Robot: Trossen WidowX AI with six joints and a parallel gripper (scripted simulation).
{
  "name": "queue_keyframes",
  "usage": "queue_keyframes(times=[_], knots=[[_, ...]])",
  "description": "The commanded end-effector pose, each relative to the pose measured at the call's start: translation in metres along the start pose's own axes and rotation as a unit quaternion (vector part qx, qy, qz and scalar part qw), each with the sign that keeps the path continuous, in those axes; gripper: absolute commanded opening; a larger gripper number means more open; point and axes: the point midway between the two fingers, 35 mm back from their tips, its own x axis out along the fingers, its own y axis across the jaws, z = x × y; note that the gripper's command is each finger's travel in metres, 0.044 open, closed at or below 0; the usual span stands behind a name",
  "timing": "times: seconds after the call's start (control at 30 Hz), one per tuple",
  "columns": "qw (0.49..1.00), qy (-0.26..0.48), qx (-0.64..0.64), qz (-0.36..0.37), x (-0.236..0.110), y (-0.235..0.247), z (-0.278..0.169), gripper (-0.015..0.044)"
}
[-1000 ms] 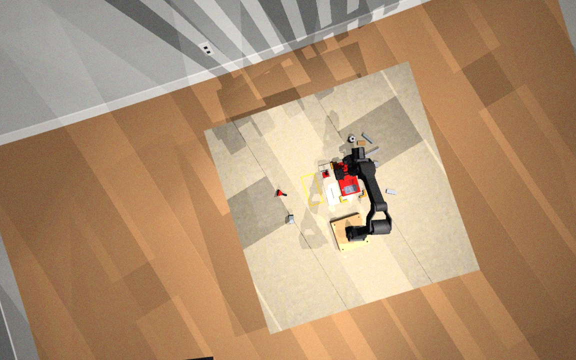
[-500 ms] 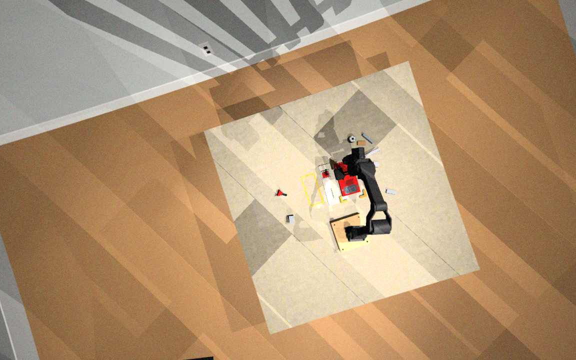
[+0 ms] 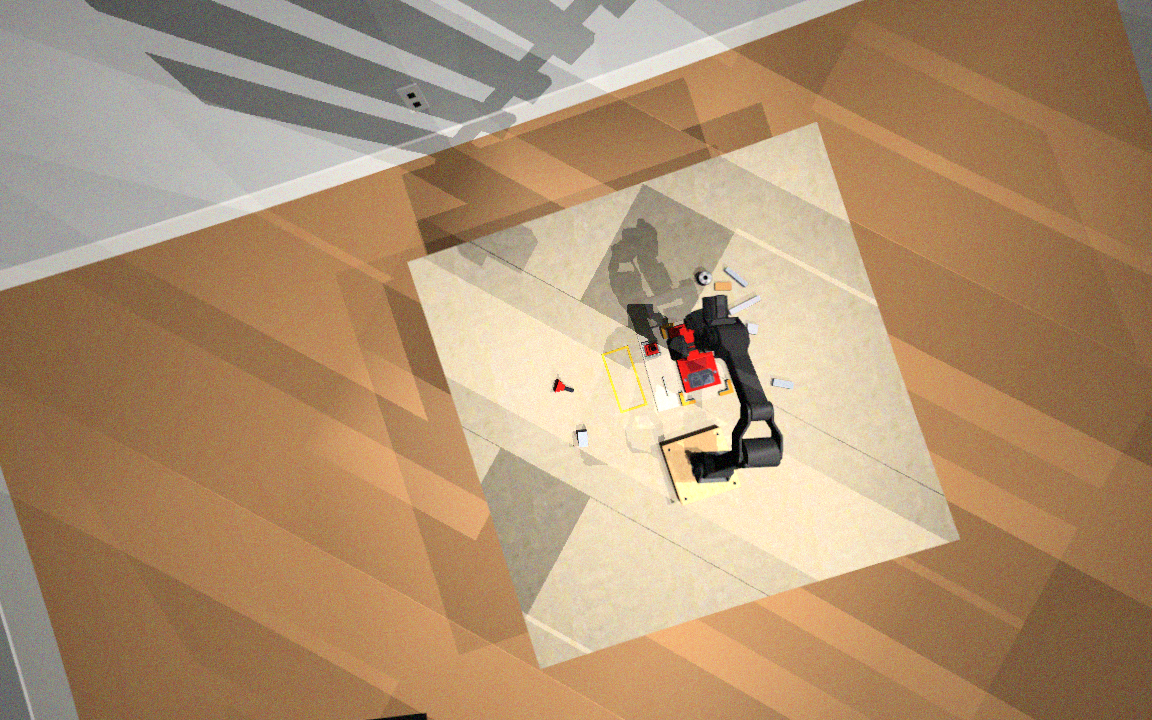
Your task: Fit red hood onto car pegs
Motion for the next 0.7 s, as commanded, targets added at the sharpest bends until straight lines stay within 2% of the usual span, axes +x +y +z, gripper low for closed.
queue_keyframes(times=[0.0, 0.67], knots=[[1.0, 0.0, -0.003, 0.002, 0.0022, 0.0005, 0.0, 0.0], [1.0, 0.0, -0.002, 0.002, 0.0111, 0.0008, -0.0001, 0.0]])
